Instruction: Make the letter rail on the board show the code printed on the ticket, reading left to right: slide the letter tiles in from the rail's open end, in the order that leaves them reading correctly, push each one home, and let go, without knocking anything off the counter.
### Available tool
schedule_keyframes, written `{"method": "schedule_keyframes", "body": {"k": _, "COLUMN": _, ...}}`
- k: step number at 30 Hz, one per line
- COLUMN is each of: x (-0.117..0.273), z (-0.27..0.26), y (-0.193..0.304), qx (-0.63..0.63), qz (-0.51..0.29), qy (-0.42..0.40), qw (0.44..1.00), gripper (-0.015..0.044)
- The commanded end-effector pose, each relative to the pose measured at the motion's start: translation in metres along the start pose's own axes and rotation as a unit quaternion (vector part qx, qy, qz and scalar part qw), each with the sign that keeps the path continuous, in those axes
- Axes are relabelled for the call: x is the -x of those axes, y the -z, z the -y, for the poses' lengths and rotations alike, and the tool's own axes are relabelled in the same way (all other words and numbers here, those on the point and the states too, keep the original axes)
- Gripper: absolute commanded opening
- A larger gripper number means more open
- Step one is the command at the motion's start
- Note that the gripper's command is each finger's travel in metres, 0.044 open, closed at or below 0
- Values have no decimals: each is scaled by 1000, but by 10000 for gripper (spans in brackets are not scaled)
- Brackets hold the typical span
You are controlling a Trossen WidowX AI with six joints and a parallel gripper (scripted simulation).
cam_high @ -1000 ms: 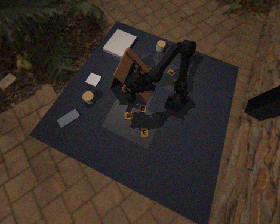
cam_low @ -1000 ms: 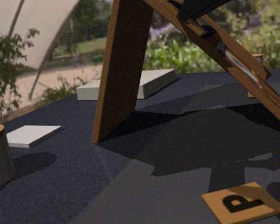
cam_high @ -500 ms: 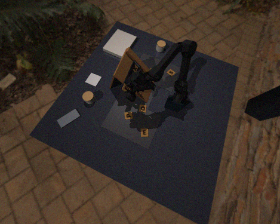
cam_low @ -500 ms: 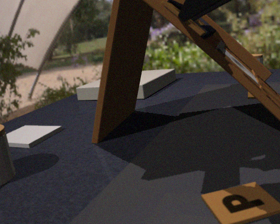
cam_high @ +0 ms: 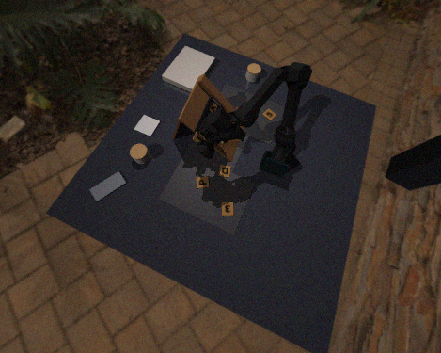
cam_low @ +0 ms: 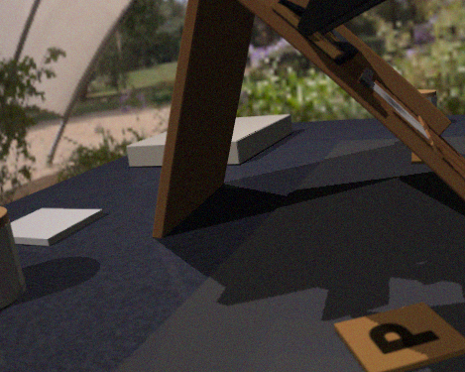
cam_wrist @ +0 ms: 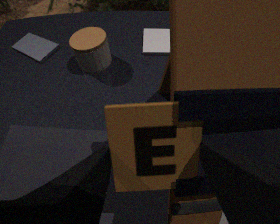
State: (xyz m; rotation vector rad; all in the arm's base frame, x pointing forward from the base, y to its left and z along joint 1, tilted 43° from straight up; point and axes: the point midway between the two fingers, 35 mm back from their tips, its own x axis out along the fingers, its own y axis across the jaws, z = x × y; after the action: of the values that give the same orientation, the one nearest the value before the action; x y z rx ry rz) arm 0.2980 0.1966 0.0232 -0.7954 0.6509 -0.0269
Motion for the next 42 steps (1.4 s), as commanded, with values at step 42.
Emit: {"method": "schedule_keyframes", "body": {"k": 42, "x": 0, "z": 23, "y": -1, "qx": 1, "qz": 1, "qy": -1, "qw": 1000, "gripper": 0}}
